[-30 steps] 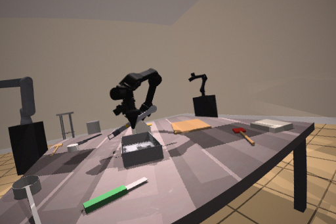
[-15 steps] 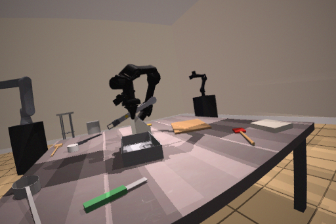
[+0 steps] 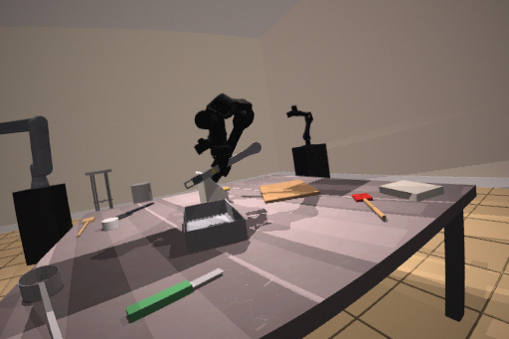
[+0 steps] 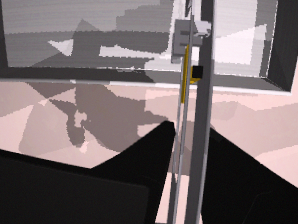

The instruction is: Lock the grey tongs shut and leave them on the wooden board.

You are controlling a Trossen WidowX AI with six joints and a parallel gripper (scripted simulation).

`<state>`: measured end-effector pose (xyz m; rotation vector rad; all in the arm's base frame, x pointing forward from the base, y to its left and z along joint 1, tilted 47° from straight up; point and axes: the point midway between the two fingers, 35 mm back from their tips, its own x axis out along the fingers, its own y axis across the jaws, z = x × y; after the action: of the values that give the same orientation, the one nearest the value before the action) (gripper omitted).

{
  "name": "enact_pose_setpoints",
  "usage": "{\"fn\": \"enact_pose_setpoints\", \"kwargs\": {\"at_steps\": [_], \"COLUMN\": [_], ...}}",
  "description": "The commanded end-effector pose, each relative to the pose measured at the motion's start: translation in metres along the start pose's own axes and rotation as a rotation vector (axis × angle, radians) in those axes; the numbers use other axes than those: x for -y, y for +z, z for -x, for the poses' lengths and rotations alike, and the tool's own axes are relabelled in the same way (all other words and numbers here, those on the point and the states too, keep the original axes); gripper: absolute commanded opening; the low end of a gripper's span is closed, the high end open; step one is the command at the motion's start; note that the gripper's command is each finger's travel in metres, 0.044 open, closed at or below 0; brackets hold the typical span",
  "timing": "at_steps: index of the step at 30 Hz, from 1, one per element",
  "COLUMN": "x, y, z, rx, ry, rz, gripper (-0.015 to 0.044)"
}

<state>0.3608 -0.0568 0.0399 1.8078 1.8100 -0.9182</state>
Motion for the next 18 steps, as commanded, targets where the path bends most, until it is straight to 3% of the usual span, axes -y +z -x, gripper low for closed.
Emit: {"fn": "enact_pose_setpoints", "kwargs": {"at_steps": [1,18], "x": [0.005,0.040], "y": [-0.025,-0.130], "z": [0.004,0.004], "rx": [-0.004,-0.013], "ry": [0.008,0.004], "rz": [-0.086,-0.454], "gripper": [-0.0150,-0.0150]}}
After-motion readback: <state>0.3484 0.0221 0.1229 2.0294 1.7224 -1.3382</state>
